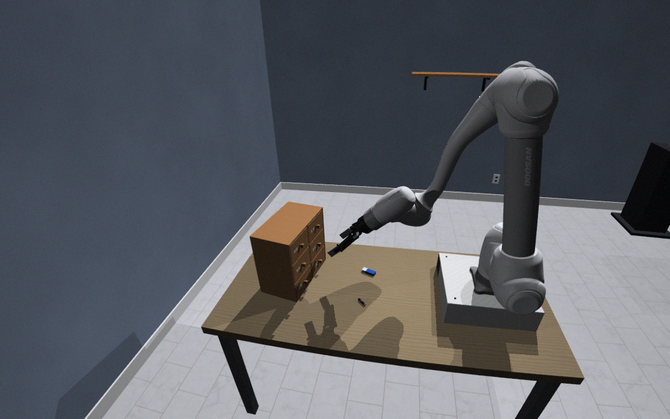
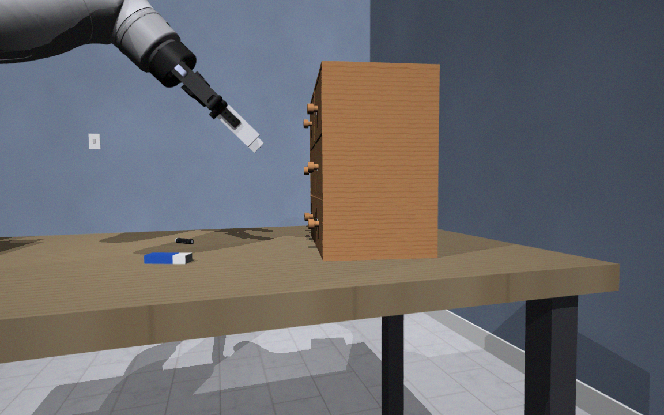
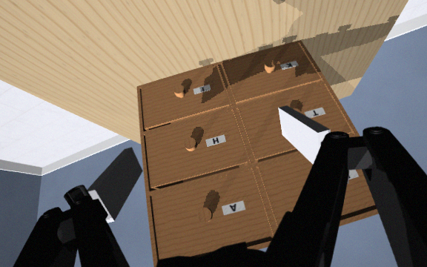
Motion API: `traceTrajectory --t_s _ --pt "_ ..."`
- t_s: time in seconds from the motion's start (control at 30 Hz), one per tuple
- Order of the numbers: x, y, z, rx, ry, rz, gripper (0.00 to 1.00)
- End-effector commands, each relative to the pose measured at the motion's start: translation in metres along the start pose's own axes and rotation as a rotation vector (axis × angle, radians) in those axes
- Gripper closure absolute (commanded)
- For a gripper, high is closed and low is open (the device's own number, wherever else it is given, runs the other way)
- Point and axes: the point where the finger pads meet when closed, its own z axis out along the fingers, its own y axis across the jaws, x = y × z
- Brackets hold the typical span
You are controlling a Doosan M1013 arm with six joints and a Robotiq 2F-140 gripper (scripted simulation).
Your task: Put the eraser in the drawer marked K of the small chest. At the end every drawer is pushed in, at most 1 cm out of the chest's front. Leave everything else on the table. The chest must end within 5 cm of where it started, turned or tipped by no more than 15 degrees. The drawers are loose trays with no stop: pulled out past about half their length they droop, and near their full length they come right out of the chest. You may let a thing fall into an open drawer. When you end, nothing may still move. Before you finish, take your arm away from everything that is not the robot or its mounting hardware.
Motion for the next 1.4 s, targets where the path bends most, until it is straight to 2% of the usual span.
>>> traceTrajectory --t_s 0.0,0.53,1.03,1.17,1.37 --pt "0.000 -0.001 -0.002 0.033 0.046 -0.003 0.00" --pt "-0.001 0.000 -0.012 0.031 0.123 -0.001 0.00" --pt "0.000 0.001 -0.027 0.029 0.256 0.001 0.00" --pt "0.000 0.001 -0.038 0.028 0.342 0.002 0.00" --pt "0.000 0.002 -0.055 0.032 0.354 0.008 0.00"
